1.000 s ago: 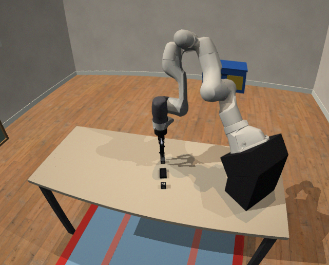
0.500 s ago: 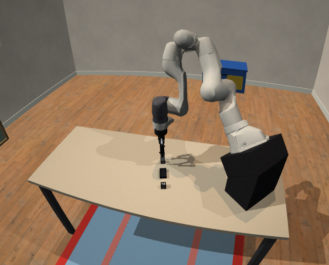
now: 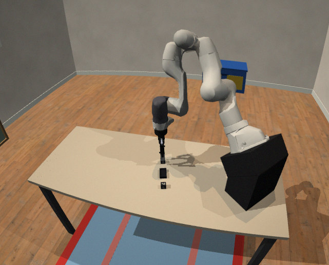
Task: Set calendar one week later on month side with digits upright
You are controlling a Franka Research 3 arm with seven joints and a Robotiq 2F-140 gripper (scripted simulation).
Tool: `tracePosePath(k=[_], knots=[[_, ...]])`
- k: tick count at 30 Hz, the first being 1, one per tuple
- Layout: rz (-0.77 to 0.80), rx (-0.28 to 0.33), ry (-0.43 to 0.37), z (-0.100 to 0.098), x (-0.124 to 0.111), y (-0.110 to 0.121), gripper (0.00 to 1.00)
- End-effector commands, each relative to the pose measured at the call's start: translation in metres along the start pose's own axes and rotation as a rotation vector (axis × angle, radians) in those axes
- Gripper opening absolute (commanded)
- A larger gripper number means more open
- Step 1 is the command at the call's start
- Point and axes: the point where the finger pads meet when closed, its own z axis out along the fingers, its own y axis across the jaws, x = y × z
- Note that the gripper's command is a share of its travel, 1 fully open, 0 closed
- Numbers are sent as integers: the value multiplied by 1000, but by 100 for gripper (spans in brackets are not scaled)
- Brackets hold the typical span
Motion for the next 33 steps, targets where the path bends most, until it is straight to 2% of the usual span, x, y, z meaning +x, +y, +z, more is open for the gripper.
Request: tracePosePath(k=[1,20,33], knots=[[4,2,0,0,1,-2,28],[4,2,0,2,1,-2,28],[4,2,0,21,1,-2,28]])
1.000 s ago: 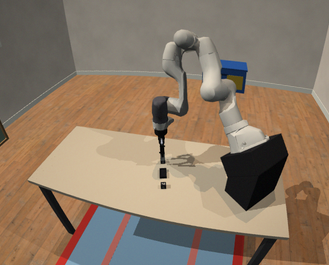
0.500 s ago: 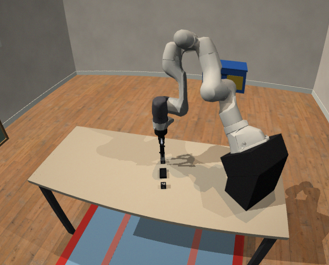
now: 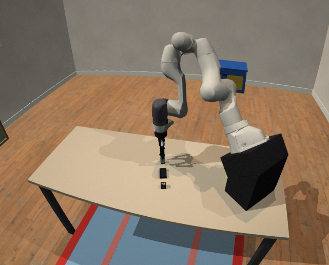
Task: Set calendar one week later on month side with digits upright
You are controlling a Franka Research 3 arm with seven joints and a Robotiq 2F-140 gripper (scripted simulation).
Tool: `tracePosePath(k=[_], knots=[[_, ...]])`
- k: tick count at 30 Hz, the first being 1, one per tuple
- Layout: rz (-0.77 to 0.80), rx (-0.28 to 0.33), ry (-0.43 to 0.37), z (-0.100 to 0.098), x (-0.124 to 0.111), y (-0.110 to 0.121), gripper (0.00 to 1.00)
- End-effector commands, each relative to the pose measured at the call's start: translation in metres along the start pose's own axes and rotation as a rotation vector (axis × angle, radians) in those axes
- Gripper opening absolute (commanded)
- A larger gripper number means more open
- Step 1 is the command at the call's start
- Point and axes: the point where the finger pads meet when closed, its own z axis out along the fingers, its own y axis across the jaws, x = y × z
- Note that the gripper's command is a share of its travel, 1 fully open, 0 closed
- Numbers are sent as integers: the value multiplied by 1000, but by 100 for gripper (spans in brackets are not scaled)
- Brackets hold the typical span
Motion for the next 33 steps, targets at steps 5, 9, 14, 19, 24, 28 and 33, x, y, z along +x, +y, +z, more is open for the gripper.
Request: tracePosePath(k=[5,9,14,19,24,28,33], knots=[[23,8,0,10,1,-3,28],[23,8,0,13,1,-3,28],[23,8,0,13,1,-3,28],[23,8,0,13,1,-3,28],[23,8,0,13,1,-3,28],[23,8,0,13,1,-3,28],[23,8,0,13,1,-3,28]])
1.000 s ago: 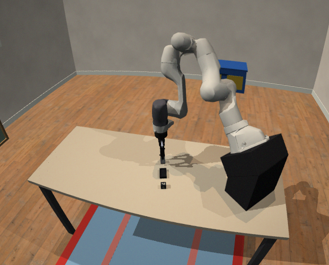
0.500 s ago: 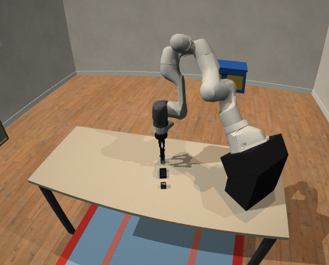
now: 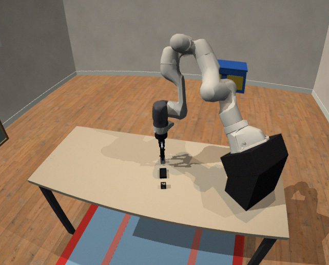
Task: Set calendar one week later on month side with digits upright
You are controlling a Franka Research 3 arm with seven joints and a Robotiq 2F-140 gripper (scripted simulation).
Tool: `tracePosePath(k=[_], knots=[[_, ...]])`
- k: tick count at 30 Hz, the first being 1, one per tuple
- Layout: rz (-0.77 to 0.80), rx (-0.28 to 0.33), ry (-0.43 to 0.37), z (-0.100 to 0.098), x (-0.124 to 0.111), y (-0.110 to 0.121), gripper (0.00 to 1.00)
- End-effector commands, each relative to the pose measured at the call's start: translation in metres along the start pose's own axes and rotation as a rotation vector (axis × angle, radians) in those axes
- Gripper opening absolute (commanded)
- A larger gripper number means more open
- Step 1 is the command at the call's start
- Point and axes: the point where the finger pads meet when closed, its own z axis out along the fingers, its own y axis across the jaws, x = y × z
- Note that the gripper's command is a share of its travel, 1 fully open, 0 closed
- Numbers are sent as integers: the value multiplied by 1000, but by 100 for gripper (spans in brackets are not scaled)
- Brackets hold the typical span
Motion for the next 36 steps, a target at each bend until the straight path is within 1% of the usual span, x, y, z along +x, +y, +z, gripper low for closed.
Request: tracePosePath(k=[1,14,15,36], knots=[[9,4,2,1,1,-2,28],[9,4,2,1,1,-2,28],[9,4,2,1,1,-2,16],[9,4,2,1,1,-2,16]])
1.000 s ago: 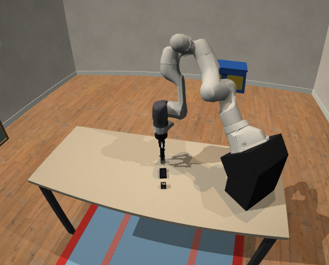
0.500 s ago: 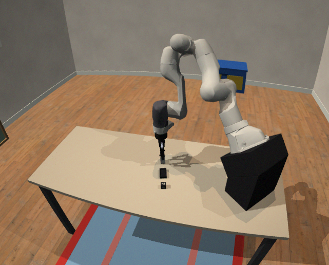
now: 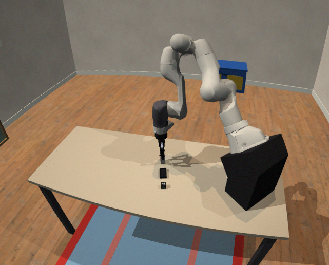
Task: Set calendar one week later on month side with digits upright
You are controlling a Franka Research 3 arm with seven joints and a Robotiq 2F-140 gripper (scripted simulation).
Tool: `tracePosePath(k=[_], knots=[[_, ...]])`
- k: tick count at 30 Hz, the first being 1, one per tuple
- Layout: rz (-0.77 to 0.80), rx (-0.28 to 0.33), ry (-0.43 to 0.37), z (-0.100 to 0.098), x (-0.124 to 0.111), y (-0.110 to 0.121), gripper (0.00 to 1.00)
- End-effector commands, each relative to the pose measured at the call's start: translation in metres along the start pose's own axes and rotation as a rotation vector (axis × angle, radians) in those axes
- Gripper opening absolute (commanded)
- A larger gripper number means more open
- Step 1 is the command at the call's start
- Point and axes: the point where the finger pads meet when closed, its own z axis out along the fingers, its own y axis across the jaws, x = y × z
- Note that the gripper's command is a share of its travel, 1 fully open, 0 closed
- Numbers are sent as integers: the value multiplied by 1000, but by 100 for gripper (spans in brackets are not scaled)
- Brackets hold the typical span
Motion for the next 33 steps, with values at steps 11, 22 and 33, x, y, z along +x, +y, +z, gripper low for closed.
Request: tracePosePath(k=[11,22,33], knots=[[6,4,3,1,1,-2,16],[6,4,3,-4,1,-2,16],[6,4,3,-39,1,-2,16]])
